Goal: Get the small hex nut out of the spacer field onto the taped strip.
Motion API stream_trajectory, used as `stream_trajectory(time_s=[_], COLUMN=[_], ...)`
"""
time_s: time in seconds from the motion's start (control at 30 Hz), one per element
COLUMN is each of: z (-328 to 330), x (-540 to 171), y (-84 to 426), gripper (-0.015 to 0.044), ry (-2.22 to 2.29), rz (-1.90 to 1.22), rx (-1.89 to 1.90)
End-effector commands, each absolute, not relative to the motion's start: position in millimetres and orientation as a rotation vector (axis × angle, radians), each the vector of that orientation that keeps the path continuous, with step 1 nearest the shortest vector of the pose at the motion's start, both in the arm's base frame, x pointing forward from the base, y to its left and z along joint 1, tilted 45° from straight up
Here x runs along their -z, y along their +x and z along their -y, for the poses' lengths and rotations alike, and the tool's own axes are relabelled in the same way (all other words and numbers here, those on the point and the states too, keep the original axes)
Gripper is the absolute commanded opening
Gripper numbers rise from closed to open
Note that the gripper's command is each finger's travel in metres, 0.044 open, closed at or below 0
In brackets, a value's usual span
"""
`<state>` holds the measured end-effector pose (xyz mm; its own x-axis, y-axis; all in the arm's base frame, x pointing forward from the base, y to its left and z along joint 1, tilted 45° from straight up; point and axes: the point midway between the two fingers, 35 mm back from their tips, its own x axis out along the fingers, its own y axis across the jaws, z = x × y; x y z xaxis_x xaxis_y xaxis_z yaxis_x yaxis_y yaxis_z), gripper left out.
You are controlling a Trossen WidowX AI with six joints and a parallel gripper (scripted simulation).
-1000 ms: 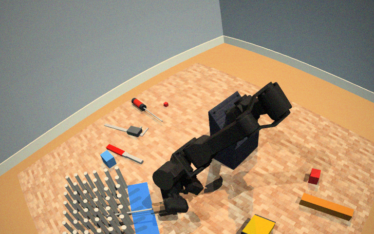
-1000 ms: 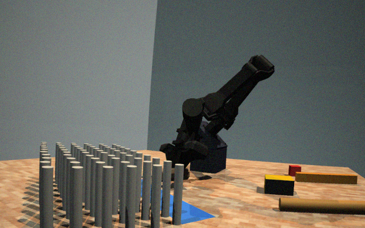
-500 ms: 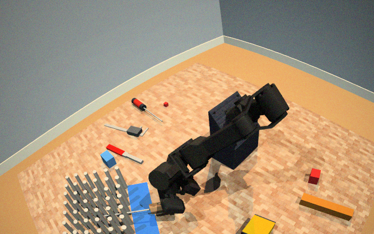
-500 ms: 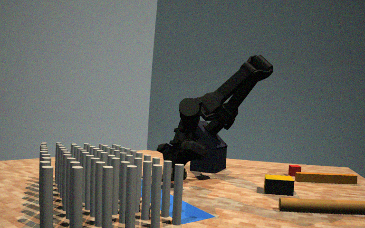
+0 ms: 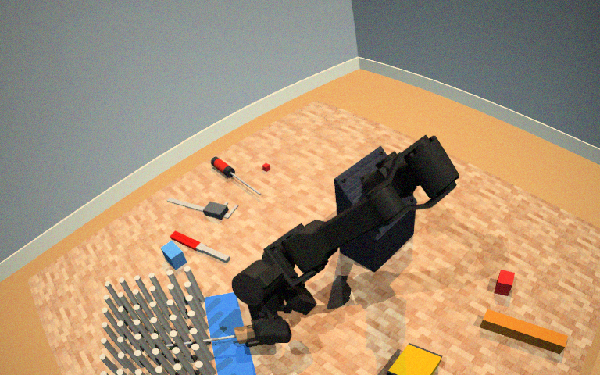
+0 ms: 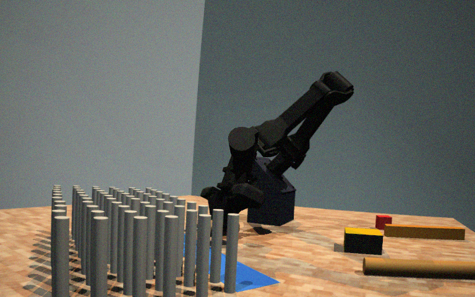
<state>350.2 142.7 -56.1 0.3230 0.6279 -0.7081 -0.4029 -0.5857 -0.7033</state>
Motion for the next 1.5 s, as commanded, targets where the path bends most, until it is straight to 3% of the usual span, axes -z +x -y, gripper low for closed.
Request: stream_trajectory(time_s=[0.0, 1.47], z=[-141, -149], x=[55, 73], y=[356, 361], gripper=[0.0000, 0.0000], ry=[-1.688, -1.684], rz=[0.212, 0.204], rx=[-1.416, -1.416])
